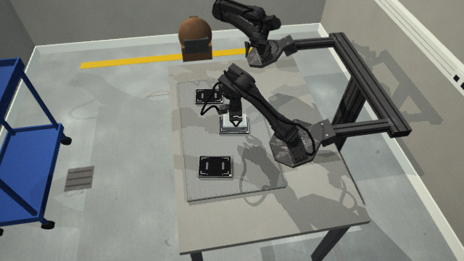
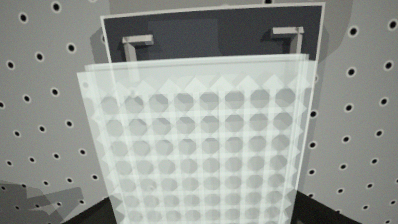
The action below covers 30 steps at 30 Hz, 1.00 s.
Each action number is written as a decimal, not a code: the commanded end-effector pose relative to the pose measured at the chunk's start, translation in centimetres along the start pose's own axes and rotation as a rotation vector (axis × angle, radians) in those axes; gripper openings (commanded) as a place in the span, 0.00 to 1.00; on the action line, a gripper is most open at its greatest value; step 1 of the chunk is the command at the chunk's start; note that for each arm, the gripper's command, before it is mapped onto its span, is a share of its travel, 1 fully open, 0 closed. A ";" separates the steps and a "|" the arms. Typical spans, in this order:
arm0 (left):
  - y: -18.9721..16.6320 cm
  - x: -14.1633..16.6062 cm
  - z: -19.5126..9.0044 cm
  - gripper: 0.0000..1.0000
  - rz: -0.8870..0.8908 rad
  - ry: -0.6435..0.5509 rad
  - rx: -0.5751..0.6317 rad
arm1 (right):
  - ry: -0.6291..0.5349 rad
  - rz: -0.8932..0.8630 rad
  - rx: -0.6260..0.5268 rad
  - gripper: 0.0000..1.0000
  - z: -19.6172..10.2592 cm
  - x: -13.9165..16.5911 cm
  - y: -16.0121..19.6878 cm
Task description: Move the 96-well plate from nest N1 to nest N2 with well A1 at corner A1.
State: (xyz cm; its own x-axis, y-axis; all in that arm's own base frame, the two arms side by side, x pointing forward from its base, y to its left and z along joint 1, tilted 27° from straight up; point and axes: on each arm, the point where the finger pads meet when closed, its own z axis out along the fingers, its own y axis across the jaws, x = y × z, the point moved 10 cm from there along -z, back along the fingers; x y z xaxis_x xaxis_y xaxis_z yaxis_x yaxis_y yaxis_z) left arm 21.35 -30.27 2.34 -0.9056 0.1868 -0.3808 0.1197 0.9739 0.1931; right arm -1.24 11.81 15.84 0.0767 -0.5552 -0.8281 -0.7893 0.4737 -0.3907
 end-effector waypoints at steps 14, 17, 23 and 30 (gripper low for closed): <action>-1.6 -1.1 -0.7 0.80 -0.002 -0.064 0.055 | -0.028 0.014 0.005 1.00 -0.4 -1.0 0.0; -1.6 -1.1 -0.7 0.80 -0.002 -0.064 0.055 | -0.028 0.014 0.005 1.00 -0.4 -1.0 0.0; -1.9 -1.2 -0.5 0.80 -0.007 -0.074 0.086 | -0.028 0.014 0.005 1.00 -0.4 -1.0 0.0; -1.0 -0.3 0.4 0.80 0.002 -0.042 0.046 | -0.028 0.014 0.005 1.00 -0.4 -1.0 0.0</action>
State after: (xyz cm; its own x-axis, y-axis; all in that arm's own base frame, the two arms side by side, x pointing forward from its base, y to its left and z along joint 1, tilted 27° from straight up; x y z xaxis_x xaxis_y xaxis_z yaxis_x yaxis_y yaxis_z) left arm 21.86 -31.21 1.88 -0.8906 0.1815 -0.4170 0.1269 0.9797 0.1555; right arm -1.24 11.81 15.84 0.0767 -0.5552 -0.8281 -0.7893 0.4737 -0.3907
